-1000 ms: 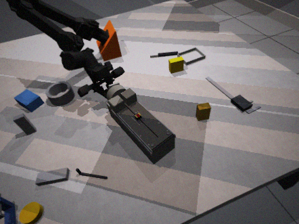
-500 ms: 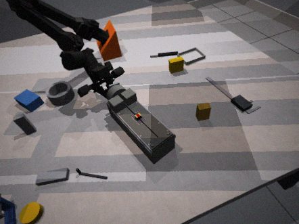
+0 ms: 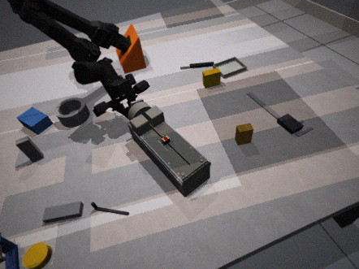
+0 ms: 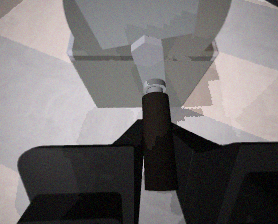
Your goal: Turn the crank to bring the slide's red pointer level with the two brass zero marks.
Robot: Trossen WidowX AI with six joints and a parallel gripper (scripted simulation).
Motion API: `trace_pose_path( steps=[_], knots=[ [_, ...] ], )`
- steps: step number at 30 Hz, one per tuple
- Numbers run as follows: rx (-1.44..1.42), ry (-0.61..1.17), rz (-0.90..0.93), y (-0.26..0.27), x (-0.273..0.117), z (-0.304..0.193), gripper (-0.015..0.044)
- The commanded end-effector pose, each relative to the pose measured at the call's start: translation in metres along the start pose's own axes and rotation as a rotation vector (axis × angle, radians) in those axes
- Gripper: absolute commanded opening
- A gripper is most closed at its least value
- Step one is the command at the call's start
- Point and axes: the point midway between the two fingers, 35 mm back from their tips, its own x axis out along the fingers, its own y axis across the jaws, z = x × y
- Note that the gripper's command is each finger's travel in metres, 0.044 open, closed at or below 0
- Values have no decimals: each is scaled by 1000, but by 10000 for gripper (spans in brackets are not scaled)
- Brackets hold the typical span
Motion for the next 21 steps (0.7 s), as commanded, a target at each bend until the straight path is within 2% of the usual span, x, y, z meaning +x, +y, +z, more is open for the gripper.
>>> trace_pose_path(
  steps=[1, 21],
  knots=[
    [-4, 0, -6, -1, 0, 0, 0],
    [0, 0, 0, 0, 0, 0, 0]
  ],
)
